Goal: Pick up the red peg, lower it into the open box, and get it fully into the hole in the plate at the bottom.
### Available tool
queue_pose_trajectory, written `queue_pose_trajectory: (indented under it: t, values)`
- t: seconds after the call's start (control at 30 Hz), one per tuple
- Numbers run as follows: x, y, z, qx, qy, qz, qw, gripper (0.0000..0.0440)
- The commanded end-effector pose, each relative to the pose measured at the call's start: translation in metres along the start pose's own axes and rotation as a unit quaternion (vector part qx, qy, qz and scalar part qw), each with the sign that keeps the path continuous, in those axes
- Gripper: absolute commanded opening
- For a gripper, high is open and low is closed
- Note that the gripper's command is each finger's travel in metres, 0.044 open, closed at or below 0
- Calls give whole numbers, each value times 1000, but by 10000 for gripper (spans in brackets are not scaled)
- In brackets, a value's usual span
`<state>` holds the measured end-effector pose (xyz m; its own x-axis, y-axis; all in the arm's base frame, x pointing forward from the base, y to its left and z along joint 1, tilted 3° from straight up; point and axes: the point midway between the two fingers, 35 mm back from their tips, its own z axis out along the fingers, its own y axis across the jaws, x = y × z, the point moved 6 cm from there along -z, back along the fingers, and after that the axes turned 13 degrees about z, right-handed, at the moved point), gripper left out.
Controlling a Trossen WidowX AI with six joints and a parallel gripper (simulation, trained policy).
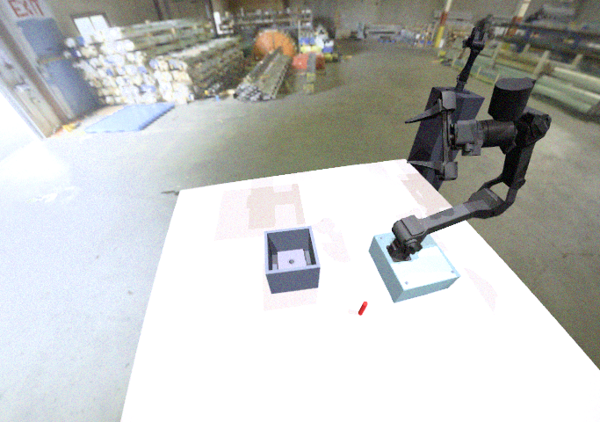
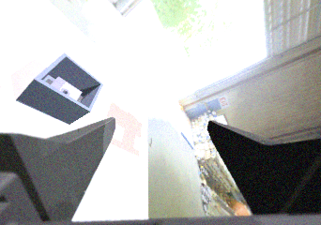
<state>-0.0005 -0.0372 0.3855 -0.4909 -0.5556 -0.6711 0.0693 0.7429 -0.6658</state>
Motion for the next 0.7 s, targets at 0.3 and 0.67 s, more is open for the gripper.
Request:
queue_pose_trajectory:
  t: [0.3, 0.67]
  values:
    - [-15, 14, 31, -82, 28, 155, 984, 440]
    - [-25, 33, 54, -134, 83, 269, 950, 440]
